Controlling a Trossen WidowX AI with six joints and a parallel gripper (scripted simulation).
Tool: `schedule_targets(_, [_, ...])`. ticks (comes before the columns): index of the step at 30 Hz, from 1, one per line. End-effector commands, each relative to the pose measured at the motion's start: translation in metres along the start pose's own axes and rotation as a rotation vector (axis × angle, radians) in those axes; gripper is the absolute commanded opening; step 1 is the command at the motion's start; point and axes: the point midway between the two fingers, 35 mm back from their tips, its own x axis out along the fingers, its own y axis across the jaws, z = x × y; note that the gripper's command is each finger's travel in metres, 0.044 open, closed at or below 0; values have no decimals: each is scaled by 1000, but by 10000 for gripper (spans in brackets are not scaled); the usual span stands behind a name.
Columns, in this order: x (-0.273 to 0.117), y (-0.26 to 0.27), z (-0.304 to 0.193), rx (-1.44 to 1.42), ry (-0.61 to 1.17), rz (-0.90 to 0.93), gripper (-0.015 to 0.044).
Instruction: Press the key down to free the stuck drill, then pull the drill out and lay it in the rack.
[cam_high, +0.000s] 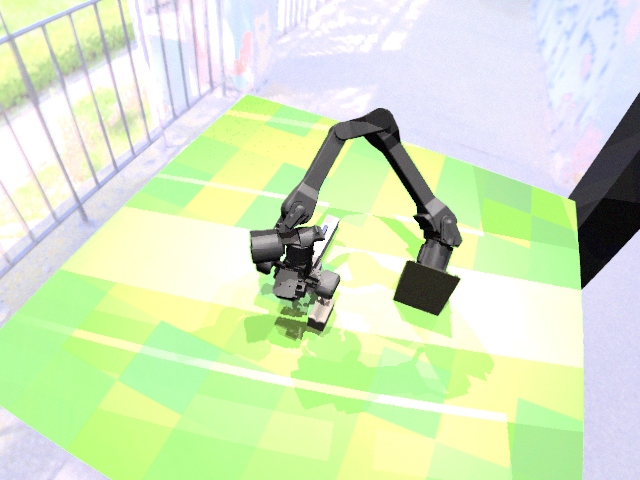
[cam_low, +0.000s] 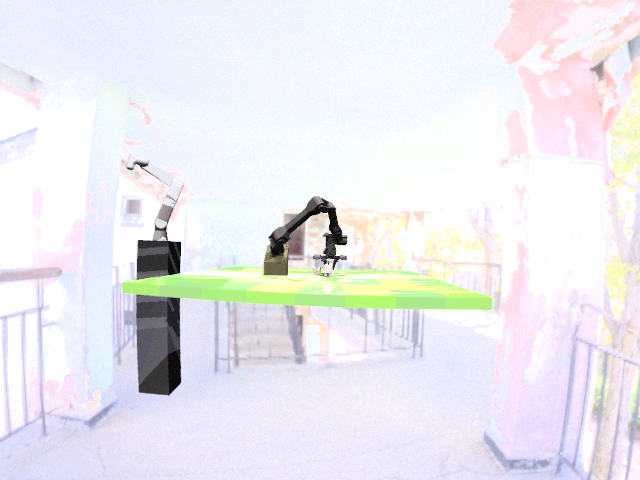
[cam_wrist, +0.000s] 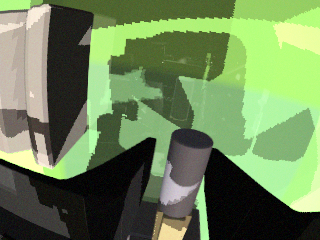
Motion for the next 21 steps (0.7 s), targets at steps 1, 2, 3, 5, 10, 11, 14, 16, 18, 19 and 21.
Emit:
schedule_targets(1, [0,0,0,0,0,0,46])
schedule_targets(2, [0,0,0,0,0,0,39])
schedule_targets(3, [0,0,0,0,0,0,33])
schedule_targets(5, [0,0,0,0,0,0,19])
schedule_targets(10, [-1,0,0,-3,2,-1,0])
schedule_targets(11, [-2,1,0,-4,3,-1,0])
schedule_targets(14, [-3,1,0,-4,3,-1,0])
schedule_targets(16, [-3,1,0,-4,3,-1,0])
schedule_targets(18, [-3,1,0,-4,3,-1,0])
schedule_targets(19, [-3,1,0,-4,3,-1,0])
schedule_targets(21, [-4,1,0,-4,3,-1,0])
